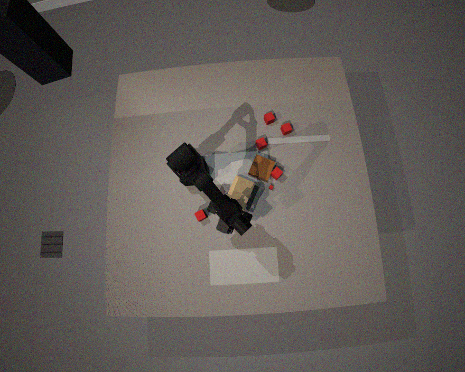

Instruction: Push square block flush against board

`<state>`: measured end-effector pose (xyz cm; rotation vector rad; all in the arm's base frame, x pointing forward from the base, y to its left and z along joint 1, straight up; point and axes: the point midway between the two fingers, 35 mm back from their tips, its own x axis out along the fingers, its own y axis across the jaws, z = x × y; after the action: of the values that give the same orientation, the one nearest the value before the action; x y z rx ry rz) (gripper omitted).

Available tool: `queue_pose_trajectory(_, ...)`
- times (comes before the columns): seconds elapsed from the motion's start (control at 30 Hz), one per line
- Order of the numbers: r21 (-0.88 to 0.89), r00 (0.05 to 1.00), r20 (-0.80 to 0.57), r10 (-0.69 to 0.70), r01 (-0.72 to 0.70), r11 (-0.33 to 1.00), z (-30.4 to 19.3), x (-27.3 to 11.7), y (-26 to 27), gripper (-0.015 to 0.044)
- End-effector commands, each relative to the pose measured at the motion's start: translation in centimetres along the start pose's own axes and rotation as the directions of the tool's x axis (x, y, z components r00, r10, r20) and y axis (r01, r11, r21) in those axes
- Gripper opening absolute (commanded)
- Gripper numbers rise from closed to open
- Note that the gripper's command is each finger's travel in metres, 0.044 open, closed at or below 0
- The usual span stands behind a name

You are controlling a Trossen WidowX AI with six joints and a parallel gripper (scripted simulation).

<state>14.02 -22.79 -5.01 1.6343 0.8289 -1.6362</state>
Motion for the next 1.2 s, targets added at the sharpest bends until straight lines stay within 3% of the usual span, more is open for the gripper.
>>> queue_pose_trajectory(0.0,0.003,1.0,-0.003,0.002,-0.002,1.0,-0.5,0.1,0.1,0.0)
queue_pose_trajectory(1.17,0.003,1.0,-0.007,0.002,-0.002,1.0,-4.1,0.1,0.6,0.0)
